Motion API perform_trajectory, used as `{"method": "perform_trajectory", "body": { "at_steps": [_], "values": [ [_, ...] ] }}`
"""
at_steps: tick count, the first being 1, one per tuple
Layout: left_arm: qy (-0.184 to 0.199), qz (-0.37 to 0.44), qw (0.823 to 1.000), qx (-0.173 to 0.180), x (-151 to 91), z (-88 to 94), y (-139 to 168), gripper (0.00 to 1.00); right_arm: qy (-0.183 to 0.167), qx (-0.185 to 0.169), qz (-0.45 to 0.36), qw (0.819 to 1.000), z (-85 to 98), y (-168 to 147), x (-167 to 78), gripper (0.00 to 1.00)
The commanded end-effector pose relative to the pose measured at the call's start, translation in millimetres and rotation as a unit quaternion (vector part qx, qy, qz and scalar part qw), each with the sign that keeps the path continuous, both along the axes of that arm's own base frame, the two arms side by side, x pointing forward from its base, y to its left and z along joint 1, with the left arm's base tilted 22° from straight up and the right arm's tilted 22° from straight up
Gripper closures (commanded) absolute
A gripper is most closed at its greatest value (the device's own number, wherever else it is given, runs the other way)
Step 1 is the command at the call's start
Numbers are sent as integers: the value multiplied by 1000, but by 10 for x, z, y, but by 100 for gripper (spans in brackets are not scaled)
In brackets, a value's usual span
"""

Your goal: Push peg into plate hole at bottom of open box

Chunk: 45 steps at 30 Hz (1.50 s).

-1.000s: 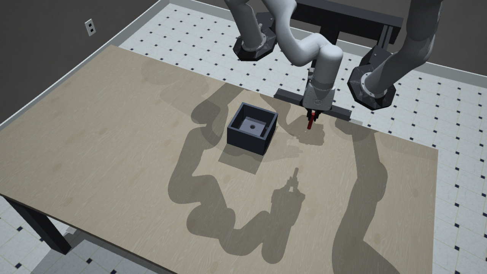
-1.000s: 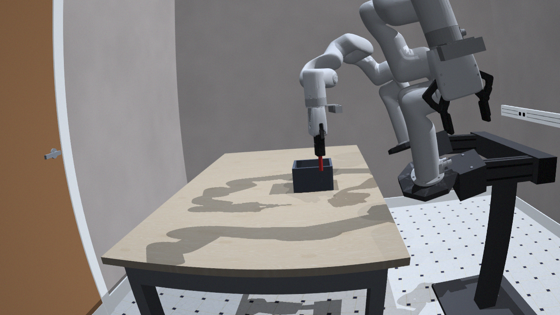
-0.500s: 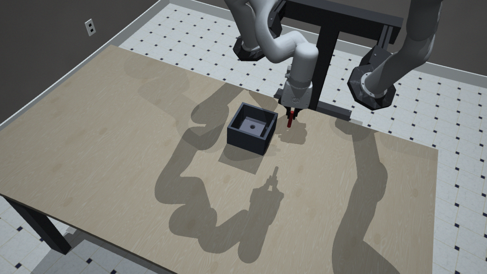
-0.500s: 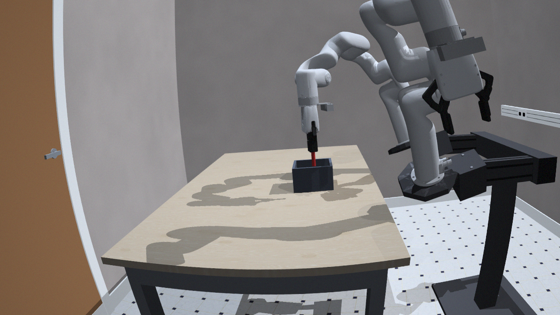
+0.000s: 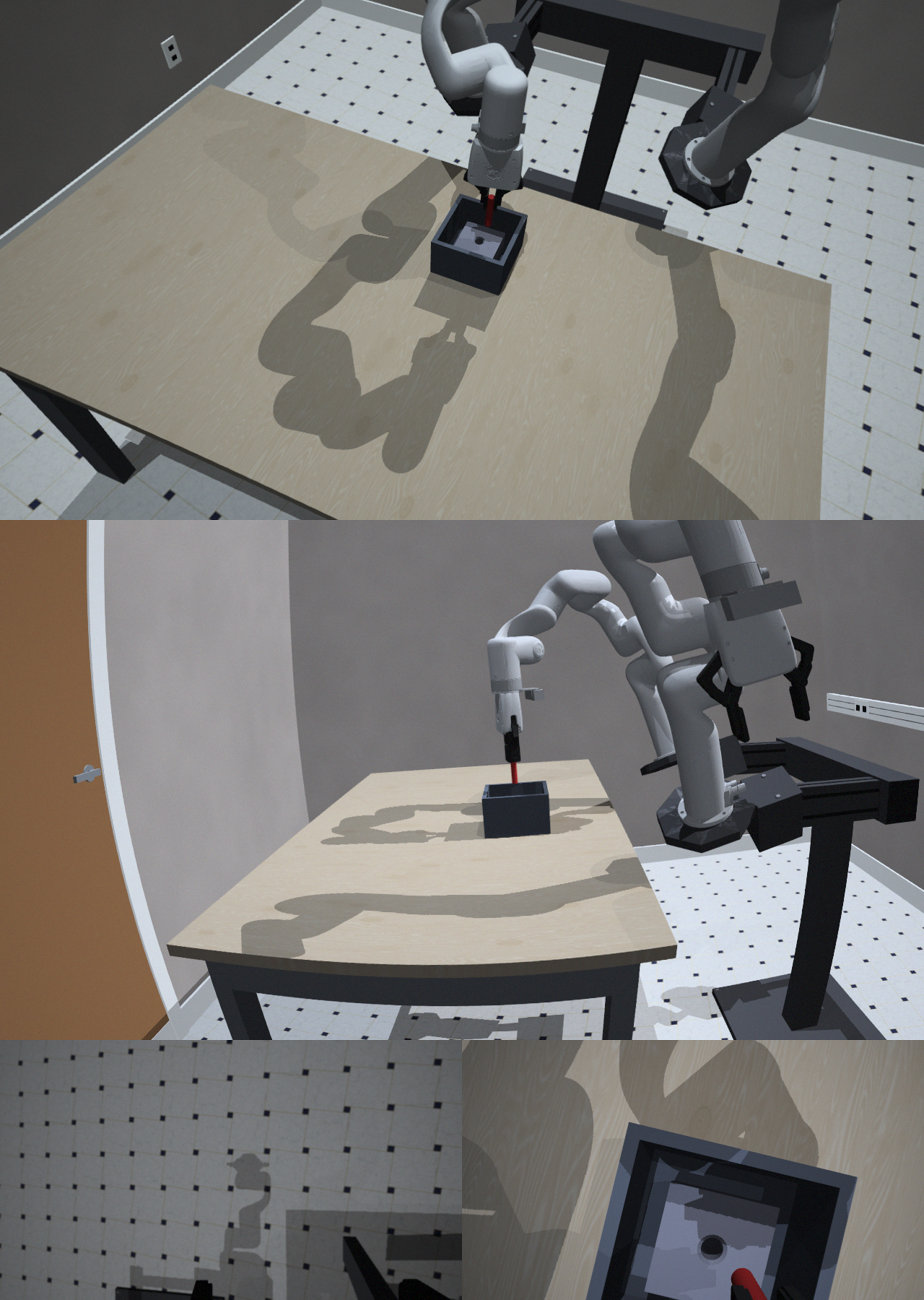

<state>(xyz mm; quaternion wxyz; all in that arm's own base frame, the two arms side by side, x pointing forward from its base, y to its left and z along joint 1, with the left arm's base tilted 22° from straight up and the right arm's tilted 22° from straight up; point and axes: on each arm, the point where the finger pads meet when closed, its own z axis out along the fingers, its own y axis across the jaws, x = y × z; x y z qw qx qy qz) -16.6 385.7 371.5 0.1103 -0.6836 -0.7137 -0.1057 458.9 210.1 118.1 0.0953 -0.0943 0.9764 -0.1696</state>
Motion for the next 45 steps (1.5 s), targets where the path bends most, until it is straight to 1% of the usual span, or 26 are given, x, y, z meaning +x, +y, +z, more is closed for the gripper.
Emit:
{"method": "perform_trajectory", "body": {
  "at_steps": [1,34,45],
  "values": [
    [0,0,1000,1,-1,8,2,0,-4,4,3,1000,62,-144,-19,100],
    [0,0,1000,1,-1,8,2,0,-4,5,3,1000,63,-149,-18,100],
    [0,0,1000,1,-1,8,2,0,-4,4,3,1000,-36,-182,6,100]
  ]
}}
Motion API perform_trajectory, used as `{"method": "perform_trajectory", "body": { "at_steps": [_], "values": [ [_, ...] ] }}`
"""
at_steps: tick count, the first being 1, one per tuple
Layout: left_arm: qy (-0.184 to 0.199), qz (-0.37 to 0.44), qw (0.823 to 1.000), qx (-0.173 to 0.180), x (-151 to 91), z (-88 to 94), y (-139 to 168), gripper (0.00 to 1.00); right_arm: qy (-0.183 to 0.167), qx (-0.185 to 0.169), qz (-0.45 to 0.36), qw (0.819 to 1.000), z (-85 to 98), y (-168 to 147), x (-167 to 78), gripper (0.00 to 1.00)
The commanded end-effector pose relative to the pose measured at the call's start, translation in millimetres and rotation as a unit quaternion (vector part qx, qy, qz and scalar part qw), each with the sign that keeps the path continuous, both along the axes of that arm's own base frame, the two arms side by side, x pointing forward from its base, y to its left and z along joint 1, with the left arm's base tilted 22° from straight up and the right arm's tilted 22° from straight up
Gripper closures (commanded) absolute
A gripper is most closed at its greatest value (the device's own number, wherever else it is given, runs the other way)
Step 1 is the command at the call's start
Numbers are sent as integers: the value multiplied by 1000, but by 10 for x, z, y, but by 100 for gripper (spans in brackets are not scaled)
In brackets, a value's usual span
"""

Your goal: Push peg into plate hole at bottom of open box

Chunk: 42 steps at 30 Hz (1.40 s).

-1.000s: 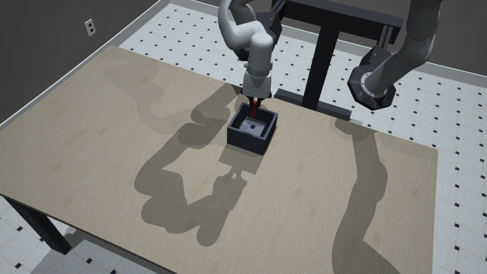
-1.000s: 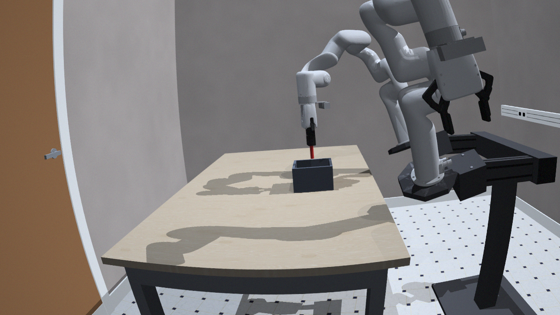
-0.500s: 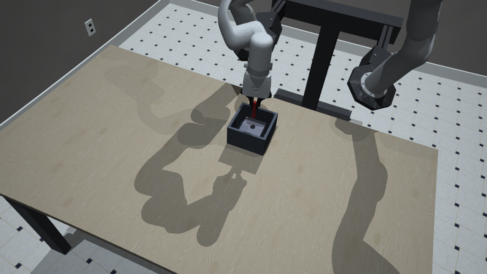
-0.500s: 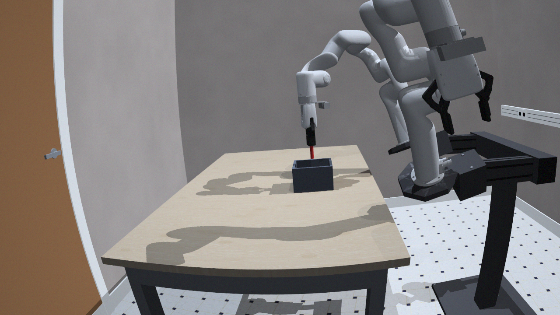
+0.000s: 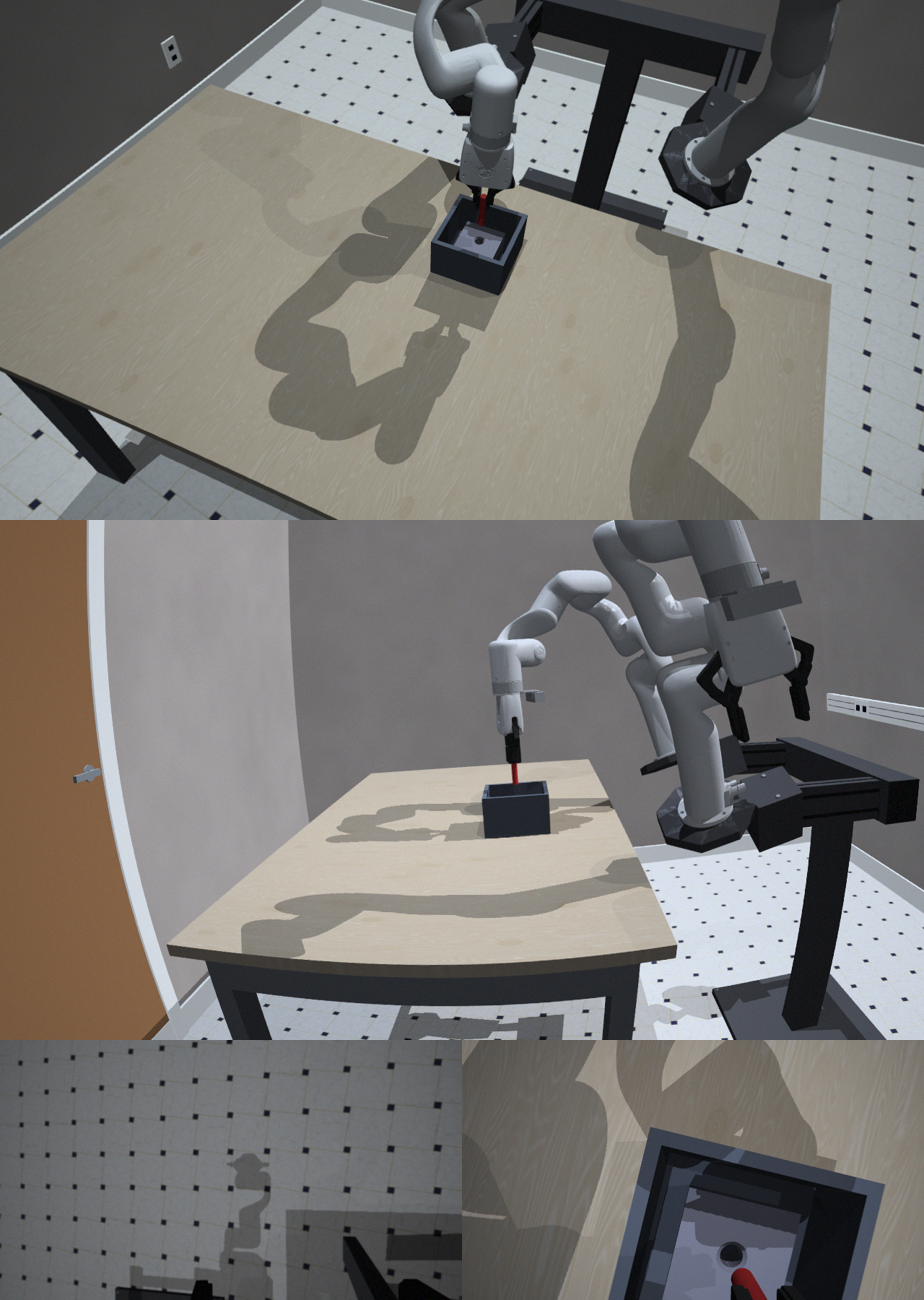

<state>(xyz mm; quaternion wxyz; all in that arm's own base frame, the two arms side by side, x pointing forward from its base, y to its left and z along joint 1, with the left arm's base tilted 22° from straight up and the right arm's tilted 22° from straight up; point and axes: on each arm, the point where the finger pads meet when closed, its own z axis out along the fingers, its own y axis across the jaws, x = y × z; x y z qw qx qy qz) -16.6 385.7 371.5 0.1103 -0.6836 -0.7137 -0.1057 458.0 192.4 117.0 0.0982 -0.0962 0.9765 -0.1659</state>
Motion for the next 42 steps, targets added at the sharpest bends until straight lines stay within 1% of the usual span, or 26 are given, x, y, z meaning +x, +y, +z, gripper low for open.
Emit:
{"method": "perform_trajectory", "body": {
  "at_steps": [1,16,25,42],
  "values": [
    [0,0,1000,1,-1,8,2,0,-1,1,0,1000,-26,-5,15,100],
    [0,0,1000,1,-1,8,2,0,-1,1,0,1000,-352,-112,95,100],
    [0,0,1000,1,-1,8,2,0,-1,1,0,1000,-420,-135,111,100],
    [0,0,1000,1,-1,8,2,0,-1,1,0,1000,-426,-136,112,100]
  ]
}}
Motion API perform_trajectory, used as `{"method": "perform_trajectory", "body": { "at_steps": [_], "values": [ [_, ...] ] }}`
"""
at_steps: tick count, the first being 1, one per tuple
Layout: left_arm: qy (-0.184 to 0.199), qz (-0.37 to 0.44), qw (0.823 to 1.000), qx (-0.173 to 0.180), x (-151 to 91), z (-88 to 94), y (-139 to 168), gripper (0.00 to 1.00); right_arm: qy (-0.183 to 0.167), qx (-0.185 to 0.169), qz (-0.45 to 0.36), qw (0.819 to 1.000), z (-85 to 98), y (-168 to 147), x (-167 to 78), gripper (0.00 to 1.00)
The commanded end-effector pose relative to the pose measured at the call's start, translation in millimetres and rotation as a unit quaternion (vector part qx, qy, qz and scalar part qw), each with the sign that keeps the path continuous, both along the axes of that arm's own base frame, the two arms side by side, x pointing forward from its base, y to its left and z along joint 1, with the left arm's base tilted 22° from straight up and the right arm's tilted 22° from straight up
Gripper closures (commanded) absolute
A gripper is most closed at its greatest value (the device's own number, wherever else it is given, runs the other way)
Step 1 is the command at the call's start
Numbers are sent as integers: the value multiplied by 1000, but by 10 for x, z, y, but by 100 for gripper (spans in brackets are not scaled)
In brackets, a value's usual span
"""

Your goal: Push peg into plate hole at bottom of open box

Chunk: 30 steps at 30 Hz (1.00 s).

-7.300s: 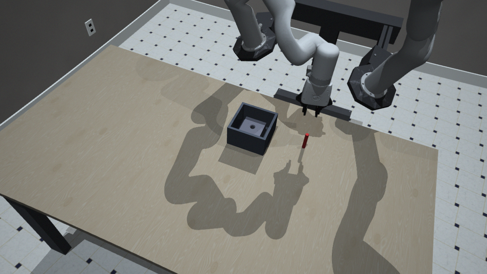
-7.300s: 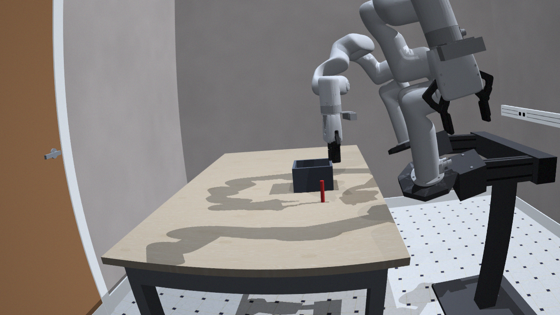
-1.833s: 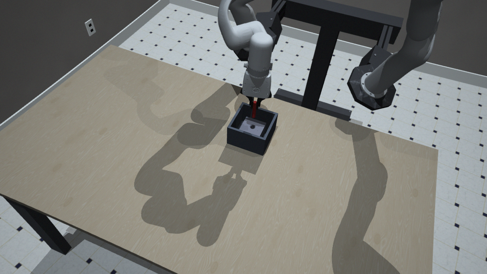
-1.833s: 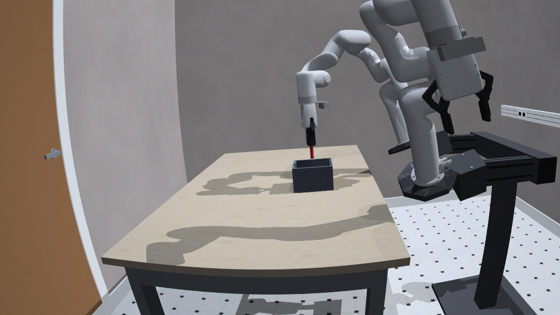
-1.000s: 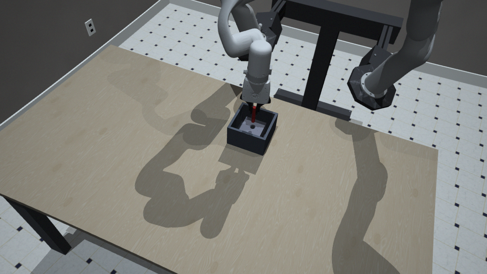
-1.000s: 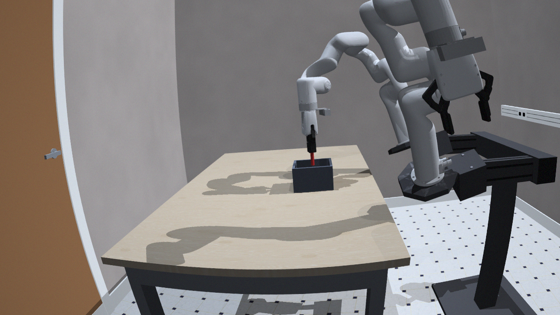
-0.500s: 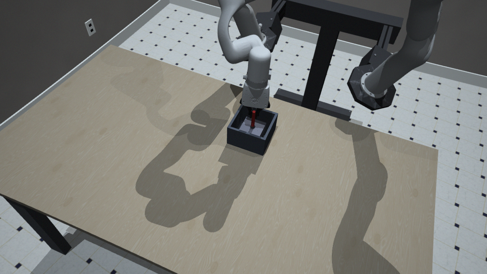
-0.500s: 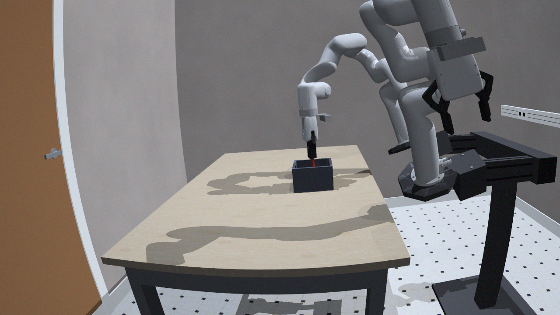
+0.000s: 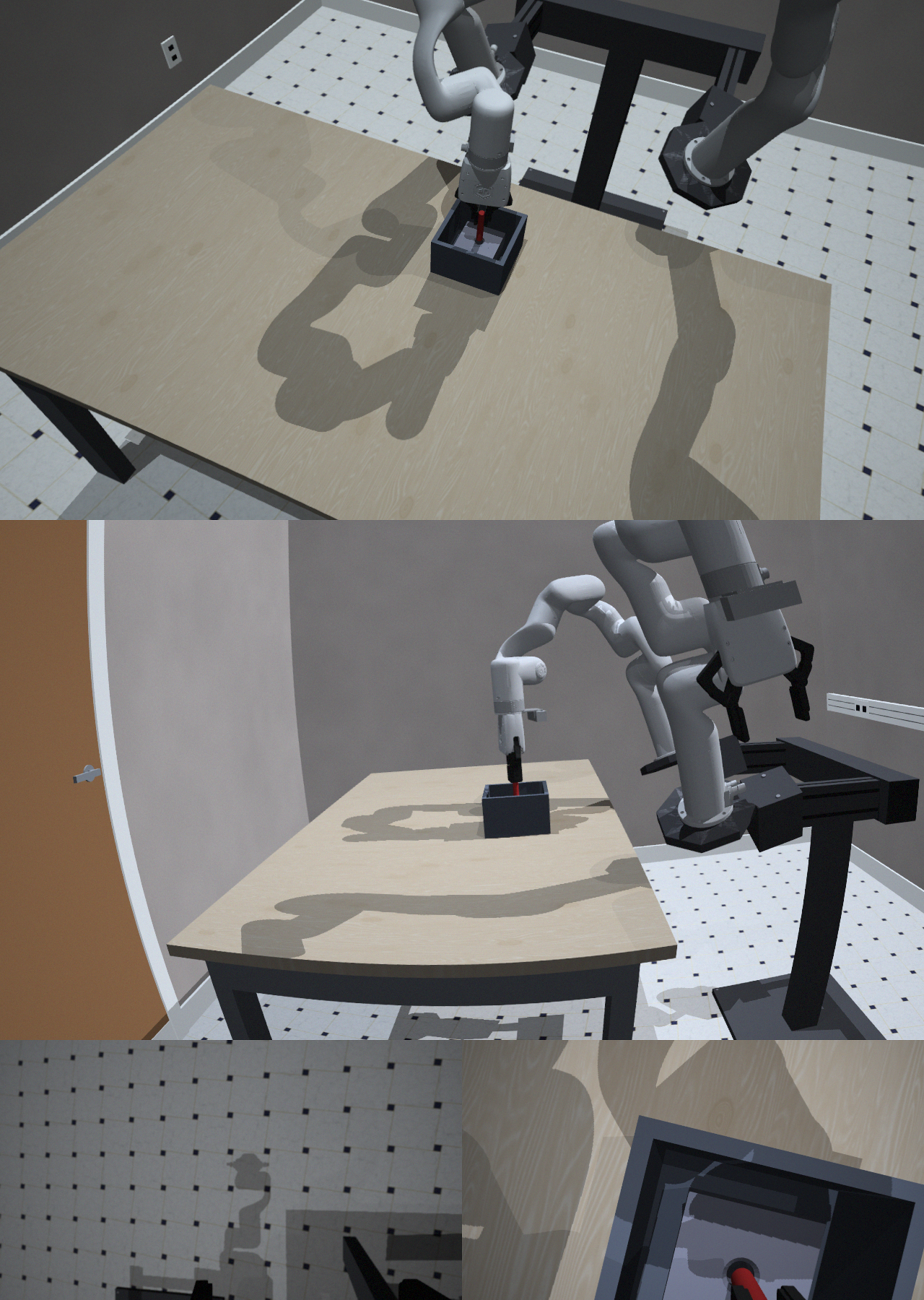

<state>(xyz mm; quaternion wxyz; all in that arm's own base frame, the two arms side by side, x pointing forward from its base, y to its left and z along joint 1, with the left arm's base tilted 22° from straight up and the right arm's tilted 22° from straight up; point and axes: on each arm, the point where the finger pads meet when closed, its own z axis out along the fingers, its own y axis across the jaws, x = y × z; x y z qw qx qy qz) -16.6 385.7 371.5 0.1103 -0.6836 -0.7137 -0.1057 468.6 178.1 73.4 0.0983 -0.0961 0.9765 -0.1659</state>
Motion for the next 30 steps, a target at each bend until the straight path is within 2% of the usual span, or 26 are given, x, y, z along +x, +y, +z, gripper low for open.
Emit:
{"method": "perform_trajectory", "body": {
  "at_steps": [1,30],
  "values": [
    [0,0,1000,1,-1,8,2,0,-1,1,0,1000,11,7,7,100],
    [0,0,1000,1,-1,8,2,0,-1,1,0,1000,-32,-7,17,100]
  ]
}}
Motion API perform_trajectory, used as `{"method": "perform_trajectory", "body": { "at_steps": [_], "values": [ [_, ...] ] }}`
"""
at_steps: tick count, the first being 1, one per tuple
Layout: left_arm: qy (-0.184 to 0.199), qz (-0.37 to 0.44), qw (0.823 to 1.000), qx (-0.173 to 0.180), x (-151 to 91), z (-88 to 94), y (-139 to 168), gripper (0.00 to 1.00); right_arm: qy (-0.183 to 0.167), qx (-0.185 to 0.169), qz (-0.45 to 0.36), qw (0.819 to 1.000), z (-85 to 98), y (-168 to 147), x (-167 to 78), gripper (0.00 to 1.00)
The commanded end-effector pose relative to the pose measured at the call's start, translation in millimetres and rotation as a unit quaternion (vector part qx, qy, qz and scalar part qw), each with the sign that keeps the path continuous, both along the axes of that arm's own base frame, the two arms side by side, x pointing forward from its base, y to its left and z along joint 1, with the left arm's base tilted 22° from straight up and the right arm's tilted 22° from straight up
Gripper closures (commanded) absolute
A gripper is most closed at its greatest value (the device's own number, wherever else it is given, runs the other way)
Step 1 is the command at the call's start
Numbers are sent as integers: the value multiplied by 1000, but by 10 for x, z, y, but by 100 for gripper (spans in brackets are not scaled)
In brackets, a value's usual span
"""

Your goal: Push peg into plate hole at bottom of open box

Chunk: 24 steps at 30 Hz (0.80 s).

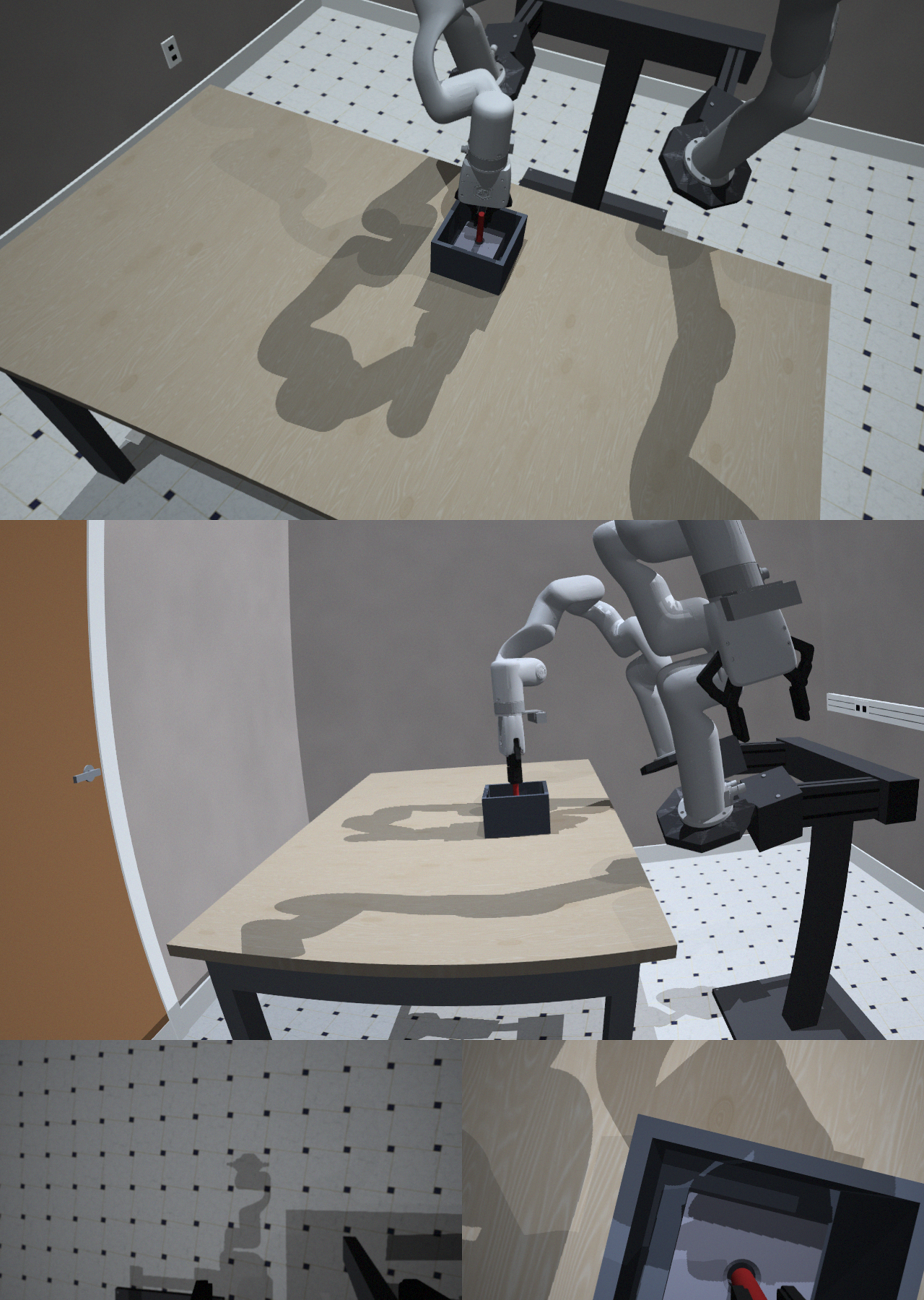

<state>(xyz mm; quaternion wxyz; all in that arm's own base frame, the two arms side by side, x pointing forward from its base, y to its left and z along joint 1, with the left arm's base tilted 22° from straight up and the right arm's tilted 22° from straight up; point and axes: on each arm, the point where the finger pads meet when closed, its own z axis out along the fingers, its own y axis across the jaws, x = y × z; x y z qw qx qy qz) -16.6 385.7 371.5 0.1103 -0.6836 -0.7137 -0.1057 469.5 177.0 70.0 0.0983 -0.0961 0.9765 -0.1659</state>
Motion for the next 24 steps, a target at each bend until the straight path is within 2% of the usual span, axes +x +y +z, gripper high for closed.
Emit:
{"method": "perform_trajectory", "body": {
  "at_steps": [1,24],
  "values": [
    [0,0,1000,1,-1,8,2,0,-1,1,0,1000,-2,3,9,100],
    [0,0,1000,1,-1,8,2,0,-1,1,0,1000,-83,-24,29,100]
  ]
}}
